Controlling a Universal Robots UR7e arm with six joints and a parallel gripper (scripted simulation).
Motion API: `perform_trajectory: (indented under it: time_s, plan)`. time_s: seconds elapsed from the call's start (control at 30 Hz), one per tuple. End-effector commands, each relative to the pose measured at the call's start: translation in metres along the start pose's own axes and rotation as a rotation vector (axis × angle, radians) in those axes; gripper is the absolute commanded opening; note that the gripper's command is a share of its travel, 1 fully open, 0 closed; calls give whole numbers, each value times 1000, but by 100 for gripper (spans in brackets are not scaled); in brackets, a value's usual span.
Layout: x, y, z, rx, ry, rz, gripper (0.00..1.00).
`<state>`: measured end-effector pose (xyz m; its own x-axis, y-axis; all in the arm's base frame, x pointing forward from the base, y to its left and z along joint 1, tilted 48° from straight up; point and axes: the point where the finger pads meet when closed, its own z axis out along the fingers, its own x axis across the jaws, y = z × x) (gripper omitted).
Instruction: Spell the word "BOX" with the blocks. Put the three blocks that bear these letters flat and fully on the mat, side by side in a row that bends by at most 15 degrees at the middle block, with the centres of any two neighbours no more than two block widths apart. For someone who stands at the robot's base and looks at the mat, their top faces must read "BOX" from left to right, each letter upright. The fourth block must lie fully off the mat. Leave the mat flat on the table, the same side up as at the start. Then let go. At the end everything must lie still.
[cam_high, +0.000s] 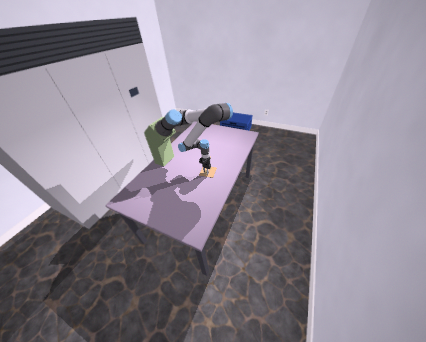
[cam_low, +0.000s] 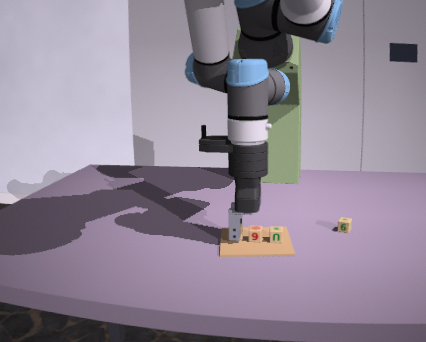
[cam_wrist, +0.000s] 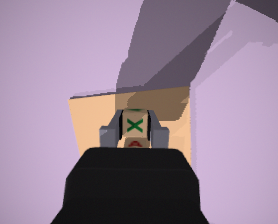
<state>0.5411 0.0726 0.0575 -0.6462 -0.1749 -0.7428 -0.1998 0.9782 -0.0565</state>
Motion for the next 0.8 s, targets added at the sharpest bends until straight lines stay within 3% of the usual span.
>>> perform_trajectory:
  time_s: [0.0, 0.77]
  plan:
    - [0, 0, 0, 0, -1, 0, 49]
    - [0, 0, 2, 0, -1, 0, 49]
